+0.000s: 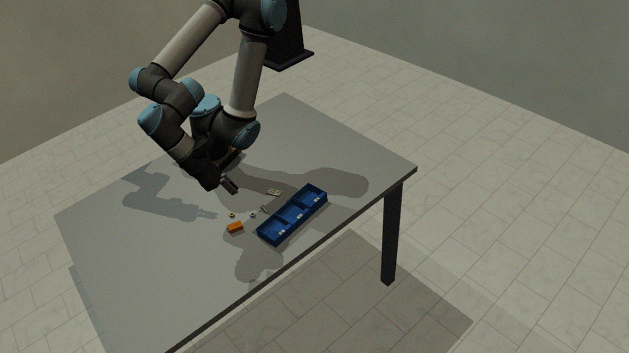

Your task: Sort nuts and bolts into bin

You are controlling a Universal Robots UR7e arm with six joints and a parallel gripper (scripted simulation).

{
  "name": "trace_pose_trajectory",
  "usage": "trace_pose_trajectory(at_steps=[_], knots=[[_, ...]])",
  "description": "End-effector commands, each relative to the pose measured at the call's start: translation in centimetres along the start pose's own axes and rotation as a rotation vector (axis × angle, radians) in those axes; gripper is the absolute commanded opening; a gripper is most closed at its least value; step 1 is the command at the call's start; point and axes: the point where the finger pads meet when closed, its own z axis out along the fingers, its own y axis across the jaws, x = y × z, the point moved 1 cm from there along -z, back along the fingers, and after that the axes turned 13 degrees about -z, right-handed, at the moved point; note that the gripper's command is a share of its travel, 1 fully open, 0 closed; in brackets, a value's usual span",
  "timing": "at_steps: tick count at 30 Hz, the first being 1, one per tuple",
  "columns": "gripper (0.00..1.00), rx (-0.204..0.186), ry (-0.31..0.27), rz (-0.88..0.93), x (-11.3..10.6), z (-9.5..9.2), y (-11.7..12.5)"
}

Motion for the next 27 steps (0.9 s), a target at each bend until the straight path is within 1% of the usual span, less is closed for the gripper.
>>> trace_pose_trajectory(at_steps=[1,3,5,7,8,11,12,14,15,17,18,21,22,24,25,27], knots=[[0.31,0.028,-0.022,-0.153,1.1,0.4,-0.8],[0.31,0.043,-0.033,-0.227,1.3,0.5,-1.0],[0.31,0.058,-0.042,-0.301,2.0,0.8,-1.6],[0.31,0.058,-0.042,-0.301,2.0,0.8,-1.6],[0.31,0.076,-0.053,-0.387,2.6,1.0,-2.2],[0.31,0.098,-0.065,-0.491,2.7,1.0,-2.3],[0.31,0.106,-0.069,-0.530,3.3,1.2,-2.9],[0.31,0.122,-0.077,-0.604,3.4,1.2,-3.0],[0.31,0.130,-0.080,-0.640,3.9,1.4,-3.6],[0.31,0.146,-0.087,-0.715,4.0,1.4,-3.6],[0.31,0.155,-0.090,-0.751,4.5,1.5,-4.3],[0.31,0.179,-0.098,-0.863,4.5,1.5,-4.2],[0.31,0.188,-0.101,-0.900,5.0,1.6,-4.8],[0.31,0.188,-0.101,-0.900,5.0,1.6,-4.8],[0.31,0.202,-0.104,-0.962,5.5,1.6,-5.4],[0.31,0.222,-0.110,-1.048,5.5,1.6,-5.4]])
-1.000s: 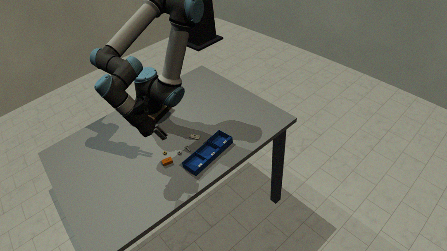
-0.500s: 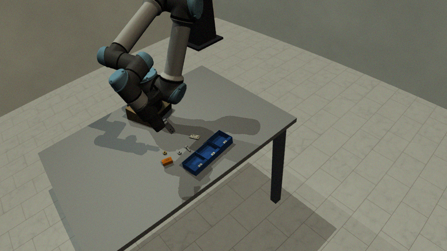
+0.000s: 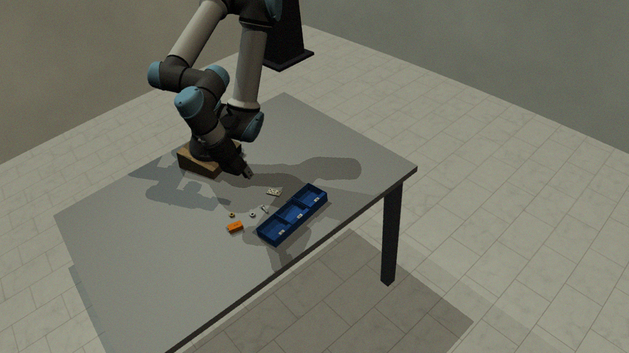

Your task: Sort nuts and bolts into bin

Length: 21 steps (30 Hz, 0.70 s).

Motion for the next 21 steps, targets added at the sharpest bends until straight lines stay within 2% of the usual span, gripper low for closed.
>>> trace_pose_trajectory(at_steps=[1,2,5,12,14,15,21], knots=[[0.31,0.029,-0.010,-0.154,0.5,0.0,0.1],[0.31,0.037,-0.012,-0.192,1.2,0.0,0.1],[0.31,0.060,-0.017,-0.304,1.2,0.0,0.1],[0.31,0.114,-0.025,-0.564,3.0,-0.3,0.2],[0.31,0.114,-0.025,-0.564,3.0,-0.3,0.2],[0.31,0.132,-0.026,-0.655,3.0,-0.3,0.2],[0.31,0.177,-0.028,-0.868,4.0,-0.7,0.3]])
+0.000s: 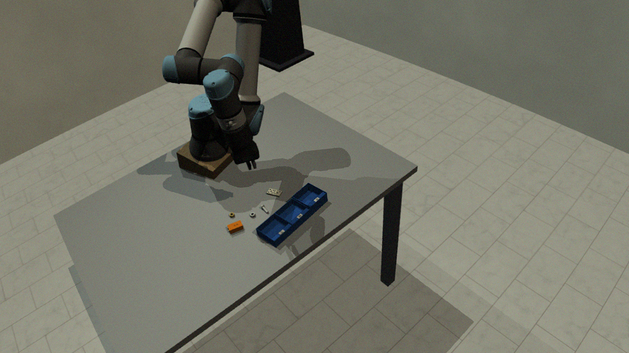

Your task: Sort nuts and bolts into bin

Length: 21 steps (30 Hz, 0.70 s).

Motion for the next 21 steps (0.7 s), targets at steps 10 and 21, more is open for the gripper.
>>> trace_pose_trajectory(at_steps=[10,21], knots=[[0.31,0.080,-0.001,-0.415,0.83,-0.84,1.02],[0.31,0.106,0.001,-0.545,1.04,-1.18,1.35]])
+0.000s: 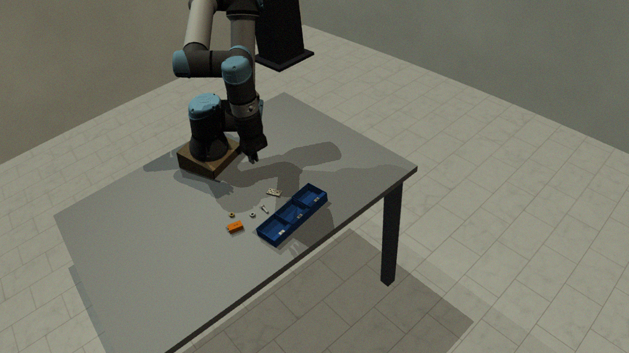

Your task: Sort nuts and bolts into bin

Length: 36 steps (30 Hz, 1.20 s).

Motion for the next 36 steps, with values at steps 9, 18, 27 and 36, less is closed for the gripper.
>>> trace_pose_trajectory(at_steps=[9,18,27,36], knots=[[0.31,0.000,-0.001,0.340,-3.6,4.1,-2.1],[0.31,-0.007,-0.004,0.670,-8.3,9.3,-4.8],[0.31,-0.011,-0.003,0.976,-11.8,13.3,-6.8],[0.31,-0.012,0.001,1.311,-11.8,13.3,-6.8]])
